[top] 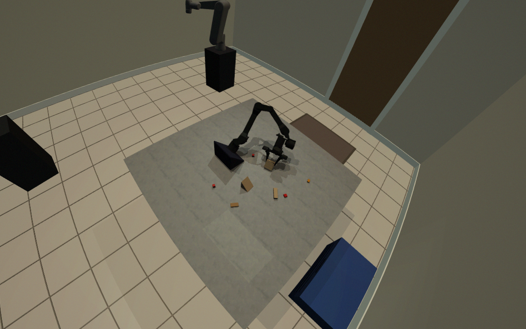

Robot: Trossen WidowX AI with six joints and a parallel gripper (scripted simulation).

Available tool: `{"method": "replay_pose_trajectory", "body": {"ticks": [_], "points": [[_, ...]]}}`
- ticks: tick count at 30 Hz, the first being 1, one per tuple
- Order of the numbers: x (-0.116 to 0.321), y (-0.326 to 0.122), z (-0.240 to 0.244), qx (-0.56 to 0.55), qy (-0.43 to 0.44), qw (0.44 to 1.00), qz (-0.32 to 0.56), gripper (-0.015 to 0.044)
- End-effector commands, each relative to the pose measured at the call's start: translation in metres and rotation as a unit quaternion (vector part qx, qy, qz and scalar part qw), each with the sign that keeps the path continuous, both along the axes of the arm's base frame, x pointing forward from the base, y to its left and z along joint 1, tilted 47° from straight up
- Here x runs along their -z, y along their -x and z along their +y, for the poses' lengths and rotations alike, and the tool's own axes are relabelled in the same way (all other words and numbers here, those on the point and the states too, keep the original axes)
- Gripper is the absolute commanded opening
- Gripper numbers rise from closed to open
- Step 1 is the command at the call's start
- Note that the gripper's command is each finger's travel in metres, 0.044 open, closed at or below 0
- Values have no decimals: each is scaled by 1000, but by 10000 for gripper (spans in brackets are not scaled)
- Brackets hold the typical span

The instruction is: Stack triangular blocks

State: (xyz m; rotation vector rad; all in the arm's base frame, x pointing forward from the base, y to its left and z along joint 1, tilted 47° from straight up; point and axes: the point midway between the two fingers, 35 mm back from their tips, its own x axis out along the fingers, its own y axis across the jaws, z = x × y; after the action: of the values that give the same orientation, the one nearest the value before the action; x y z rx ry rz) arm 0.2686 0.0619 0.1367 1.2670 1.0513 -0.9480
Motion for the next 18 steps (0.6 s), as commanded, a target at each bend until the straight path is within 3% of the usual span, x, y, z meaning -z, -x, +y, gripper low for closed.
{"method": "replay_pose_trajectory", "body": {"ticks": [1,18], "points": [[-17,-2,-13,1,-2,1000,-9,0],[-61,11,-60,1,0,1000,-9,0]]}}
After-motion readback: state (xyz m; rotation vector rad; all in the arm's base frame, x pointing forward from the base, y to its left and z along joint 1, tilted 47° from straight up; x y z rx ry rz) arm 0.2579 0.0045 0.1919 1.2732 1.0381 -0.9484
